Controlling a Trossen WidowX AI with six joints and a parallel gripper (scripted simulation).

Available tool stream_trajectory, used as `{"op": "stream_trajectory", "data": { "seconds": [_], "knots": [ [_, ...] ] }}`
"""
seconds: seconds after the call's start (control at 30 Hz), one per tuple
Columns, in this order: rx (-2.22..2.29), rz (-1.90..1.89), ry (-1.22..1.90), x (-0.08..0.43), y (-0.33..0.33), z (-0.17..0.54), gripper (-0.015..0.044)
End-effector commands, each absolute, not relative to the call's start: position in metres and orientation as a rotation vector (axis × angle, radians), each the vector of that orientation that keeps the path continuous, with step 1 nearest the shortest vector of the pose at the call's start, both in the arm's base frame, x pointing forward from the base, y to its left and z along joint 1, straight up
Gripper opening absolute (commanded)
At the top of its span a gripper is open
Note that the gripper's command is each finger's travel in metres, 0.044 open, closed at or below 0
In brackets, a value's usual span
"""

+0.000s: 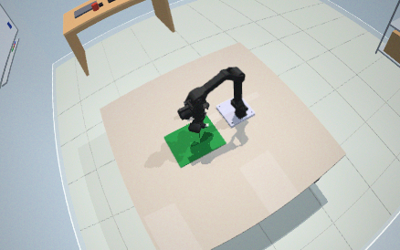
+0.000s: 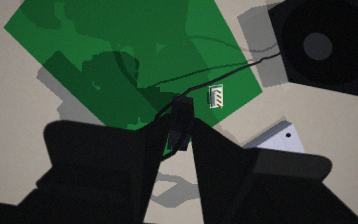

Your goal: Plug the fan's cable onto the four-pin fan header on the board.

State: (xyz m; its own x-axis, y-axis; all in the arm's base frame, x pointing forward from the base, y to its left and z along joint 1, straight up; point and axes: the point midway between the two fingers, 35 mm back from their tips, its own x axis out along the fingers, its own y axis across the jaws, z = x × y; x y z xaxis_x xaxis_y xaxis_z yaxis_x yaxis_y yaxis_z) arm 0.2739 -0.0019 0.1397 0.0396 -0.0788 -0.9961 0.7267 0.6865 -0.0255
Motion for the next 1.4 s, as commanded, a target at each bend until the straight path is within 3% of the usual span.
{"op": "stream_trajectory", "data": {
  "seconds": [0.0, 1.37],
  "knots": [
    [0.549, -0.698, 1.376, 0.274, -0.001, 0.135, 0.0],
    [0.195, -0.872, 0.852, 0.277, 0.003, 0.103, 0.0]
  ]
}}
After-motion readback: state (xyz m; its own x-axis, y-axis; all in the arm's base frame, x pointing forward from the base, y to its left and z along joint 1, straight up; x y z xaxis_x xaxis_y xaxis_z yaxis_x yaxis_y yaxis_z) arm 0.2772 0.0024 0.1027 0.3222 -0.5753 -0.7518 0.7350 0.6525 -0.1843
